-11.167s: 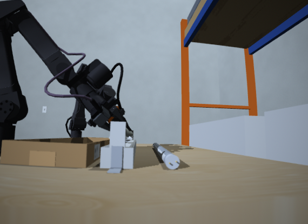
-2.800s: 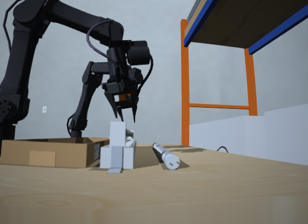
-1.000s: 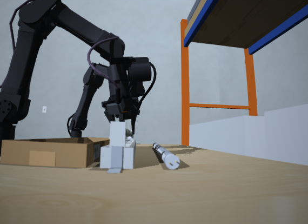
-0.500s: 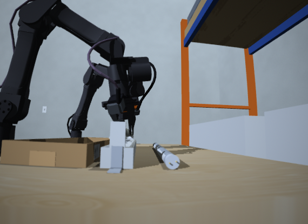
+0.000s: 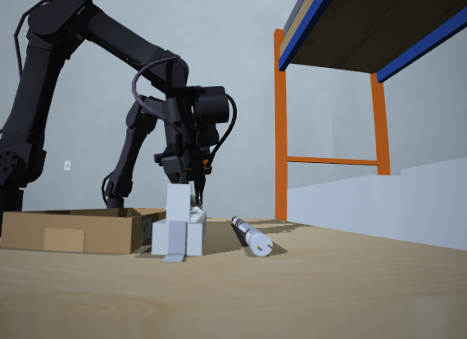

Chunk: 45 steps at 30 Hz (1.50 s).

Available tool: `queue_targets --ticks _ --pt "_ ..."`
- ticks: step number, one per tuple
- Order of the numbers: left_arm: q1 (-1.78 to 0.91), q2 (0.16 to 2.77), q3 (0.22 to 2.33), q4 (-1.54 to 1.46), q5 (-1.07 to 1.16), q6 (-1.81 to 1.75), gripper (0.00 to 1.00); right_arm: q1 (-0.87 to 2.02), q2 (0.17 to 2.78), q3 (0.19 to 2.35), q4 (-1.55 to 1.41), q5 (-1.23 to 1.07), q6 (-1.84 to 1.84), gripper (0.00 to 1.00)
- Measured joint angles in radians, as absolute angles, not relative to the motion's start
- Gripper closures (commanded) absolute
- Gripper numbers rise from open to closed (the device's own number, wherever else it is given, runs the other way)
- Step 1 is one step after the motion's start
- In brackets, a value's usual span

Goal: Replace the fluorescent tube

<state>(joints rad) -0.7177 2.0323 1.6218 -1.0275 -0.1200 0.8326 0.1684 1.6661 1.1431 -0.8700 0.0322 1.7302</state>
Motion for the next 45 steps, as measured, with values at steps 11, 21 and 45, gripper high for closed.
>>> queue_targets --ticks 11,21,45 --pt "-0.728 2.008 1.581 -0.985 -0.145 0.826 0.89 0.171 1.635 1.103 -0.826 0.038 1.733 0.89" --pt "-0.748 1.969 1.511 -0.91 -0.192 0.815 0.89 0.178 1.583 1.033 -0.744 0.049 1.736 0.89" --pt "-0.82 1.856 1.284 -0.648 -0.365 0.788 0.89 0.202 1.415 0.789 -0.448 0.093 1.741 0.89"
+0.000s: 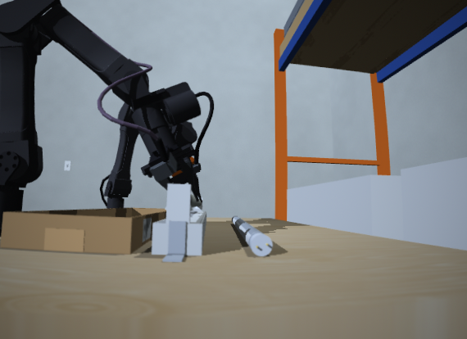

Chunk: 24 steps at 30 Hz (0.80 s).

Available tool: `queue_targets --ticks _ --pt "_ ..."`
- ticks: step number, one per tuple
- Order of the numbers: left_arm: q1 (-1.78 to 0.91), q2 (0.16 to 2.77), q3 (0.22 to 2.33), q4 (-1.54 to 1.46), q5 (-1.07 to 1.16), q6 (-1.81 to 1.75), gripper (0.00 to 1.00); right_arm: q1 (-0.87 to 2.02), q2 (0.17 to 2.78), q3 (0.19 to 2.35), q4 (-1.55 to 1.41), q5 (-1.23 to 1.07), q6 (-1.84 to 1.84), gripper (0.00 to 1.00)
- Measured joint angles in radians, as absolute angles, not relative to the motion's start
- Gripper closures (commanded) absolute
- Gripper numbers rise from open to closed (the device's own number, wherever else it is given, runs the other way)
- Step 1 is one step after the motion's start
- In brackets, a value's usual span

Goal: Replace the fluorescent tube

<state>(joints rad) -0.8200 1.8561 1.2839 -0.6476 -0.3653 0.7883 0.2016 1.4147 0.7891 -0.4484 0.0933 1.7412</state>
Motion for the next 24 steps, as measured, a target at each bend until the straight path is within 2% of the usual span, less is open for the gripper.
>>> queue_targets --ticks 24 --pt "-0.883 1.799 1.115 -0.416 -0.527 0.788 0.89 0.226 1.303 0.594 -0.181 0.14 1.74 0.89"
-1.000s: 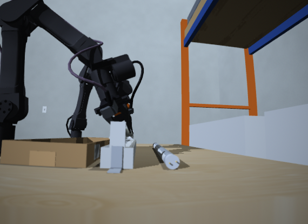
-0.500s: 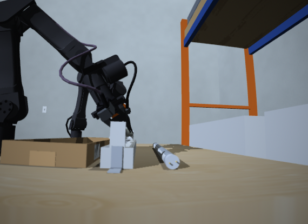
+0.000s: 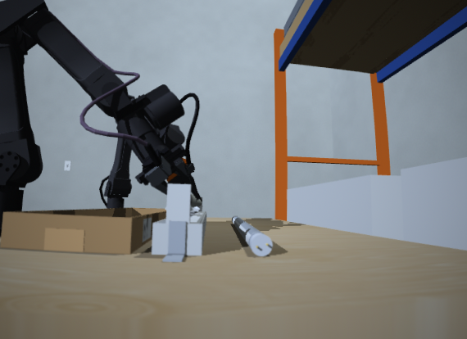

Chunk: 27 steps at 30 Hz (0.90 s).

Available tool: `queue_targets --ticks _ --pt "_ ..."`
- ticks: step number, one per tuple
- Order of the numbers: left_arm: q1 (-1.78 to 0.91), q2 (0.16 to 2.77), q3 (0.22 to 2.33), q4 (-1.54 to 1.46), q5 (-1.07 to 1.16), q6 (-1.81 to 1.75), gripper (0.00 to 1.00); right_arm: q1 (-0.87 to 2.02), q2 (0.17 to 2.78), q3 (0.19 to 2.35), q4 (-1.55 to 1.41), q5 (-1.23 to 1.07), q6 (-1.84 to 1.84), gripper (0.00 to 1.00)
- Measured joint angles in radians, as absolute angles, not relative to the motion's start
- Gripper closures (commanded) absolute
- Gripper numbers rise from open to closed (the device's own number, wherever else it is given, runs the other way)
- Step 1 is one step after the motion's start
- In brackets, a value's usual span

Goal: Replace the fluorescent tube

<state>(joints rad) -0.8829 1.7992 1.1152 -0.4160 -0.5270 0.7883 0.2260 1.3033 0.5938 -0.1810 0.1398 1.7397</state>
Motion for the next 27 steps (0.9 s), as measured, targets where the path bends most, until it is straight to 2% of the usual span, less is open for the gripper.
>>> queue_targets --ticks 27 --pt "-0.912 1.781 1.04 -0.296 -0.601 0.799 0.89 0.237 1.255 0.499 -0.04 0.164 1.734 0.89"
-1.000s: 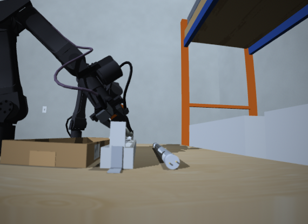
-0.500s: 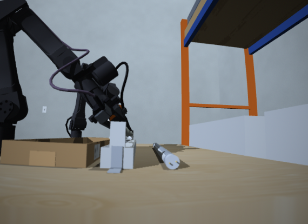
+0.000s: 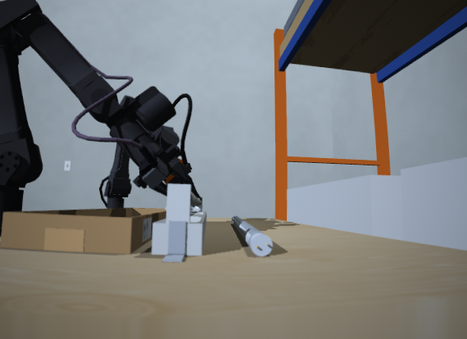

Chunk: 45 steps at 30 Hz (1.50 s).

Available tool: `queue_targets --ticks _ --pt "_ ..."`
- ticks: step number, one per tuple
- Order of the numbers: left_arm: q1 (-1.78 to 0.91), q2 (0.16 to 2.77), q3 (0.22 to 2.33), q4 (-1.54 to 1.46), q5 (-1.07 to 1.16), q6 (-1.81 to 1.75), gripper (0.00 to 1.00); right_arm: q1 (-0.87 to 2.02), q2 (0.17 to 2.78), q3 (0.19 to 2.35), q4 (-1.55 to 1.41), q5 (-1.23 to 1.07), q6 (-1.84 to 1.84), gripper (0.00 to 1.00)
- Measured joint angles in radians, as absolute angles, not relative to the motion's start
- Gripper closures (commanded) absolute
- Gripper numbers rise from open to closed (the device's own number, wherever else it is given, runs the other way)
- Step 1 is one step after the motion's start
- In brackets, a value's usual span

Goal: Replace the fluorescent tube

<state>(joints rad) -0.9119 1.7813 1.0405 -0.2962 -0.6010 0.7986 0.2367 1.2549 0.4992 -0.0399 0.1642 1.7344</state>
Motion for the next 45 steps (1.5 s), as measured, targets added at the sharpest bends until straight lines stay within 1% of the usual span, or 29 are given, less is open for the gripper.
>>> queue_targets --ticks 9,10,26,27,45 --pt "-0.913 1.782 1.04 -0.295 -0.603 0.799 0.89 0.237 1.258 0.499 -0.038 0.165 1.735 0.89" --pt "-0.913 1.782 1.04 -0.295 -0.603 0.799 0.51 0.237 1.258 0.499 -0.038 0.165 1.734 0.89" --pt "-0.925 1.782 1.04 -0.315 -0.592 0.8 0.51 0.237 1.261 0.499 -0.038 0.168 1.735 0.89" --pt "-0.925 1.782 1.04 -0.315 -0.592 0.8 0.51 0.237 1.261 0.499 -0.038 0.168 1.735 0.51" --pt "-0.925 1.782 1.04 -0.315 -0.592 0.8 0.51 0.237 1.261 0.492 -0.058 0.175 1.736 0.51"
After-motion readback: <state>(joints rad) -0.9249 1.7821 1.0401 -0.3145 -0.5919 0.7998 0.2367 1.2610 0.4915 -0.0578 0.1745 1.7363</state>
